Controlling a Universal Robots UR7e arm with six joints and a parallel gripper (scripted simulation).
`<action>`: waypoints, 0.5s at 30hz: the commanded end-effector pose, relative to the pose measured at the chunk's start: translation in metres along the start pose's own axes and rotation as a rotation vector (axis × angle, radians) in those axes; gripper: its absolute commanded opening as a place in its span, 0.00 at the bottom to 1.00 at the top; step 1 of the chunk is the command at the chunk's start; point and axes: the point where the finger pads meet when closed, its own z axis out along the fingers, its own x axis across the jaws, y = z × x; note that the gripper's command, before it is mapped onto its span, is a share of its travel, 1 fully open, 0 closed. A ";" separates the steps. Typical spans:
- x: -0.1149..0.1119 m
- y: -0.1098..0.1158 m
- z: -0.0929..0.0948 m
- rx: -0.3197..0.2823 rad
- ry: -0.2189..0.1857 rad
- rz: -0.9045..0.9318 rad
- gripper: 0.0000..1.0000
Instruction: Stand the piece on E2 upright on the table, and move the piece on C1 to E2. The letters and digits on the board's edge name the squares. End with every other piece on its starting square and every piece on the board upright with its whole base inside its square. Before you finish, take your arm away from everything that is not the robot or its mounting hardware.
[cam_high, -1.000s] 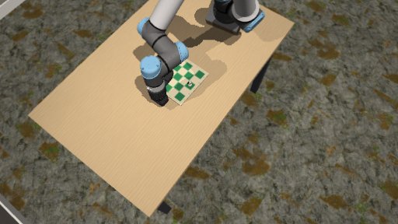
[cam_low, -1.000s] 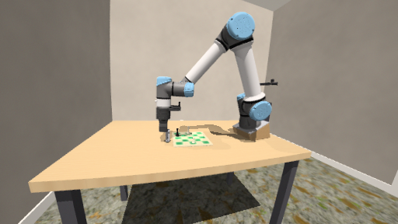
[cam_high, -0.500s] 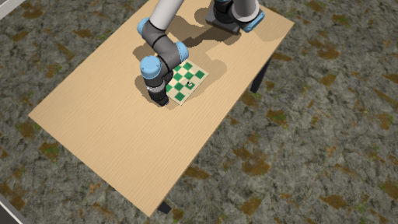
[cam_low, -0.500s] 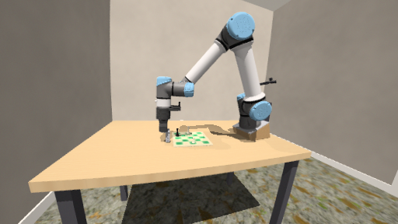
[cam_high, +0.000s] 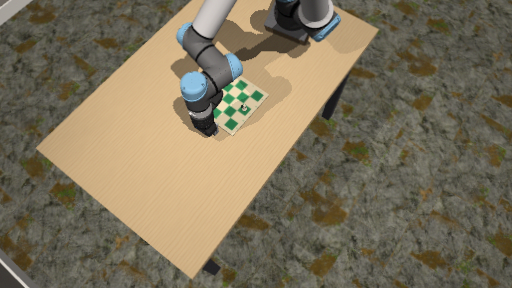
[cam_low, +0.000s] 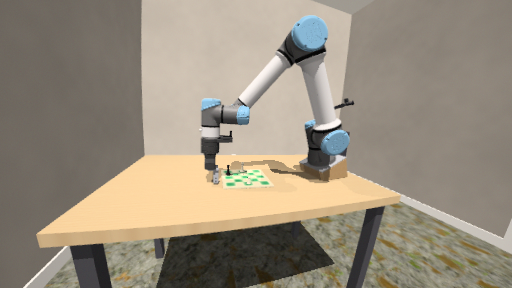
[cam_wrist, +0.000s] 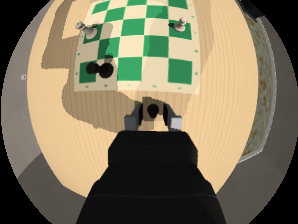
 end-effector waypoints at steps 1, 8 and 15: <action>0.000 0.001 -0.002 -0.002 0.000 0.000 0.68; 0.000 0.001 -0.018 -0.002 0.000 0.000 0.68; 0.000 0.000 -0.054 -0.002 0.000 0.000 0.68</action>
